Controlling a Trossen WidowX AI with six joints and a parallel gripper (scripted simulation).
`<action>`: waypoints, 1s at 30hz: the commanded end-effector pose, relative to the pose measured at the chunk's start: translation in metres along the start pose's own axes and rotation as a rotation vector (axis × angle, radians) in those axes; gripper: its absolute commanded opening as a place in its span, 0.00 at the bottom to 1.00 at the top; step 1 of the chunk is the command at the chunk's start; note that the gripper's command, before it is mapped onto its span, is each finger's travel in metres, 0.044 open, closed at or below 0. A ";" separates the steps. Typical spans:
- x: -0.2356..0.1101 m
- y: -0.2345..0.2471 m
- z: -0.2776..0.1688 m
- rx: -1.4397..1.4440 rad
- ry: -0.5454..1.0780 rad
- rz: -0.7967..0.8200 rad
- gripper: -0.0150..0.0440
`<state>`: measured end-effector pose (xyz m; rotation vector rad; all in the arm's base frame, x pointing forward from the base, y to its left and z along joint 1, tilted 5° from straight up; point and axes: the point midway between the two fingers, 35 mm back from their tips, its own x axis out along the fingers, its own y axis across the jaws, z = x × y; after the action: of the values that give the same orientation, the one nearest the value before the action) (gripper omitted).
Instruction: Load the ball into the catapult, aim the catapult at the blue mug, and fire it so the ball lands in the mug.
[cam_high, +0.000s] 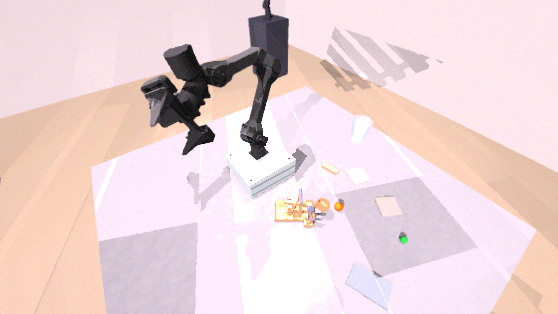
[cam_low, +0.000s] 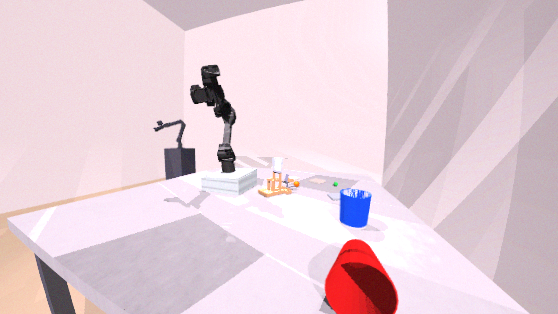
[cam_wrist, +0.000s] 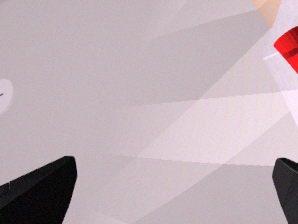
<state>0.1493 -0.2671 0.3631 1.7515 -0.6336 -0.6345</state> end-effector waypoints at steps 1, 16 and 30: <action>0.019 -0.029 -0.011 0.068 0.028 -0.121 1.00; 0.053 -0.145 -0.062 0.152 0.054 -0.593 1.00; 0.033 -0.247 -0.109 0.074 -0.017 -1.030 1.00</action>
<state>0.2702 -0.1740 0.1652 2.1142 0.2146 -1.2269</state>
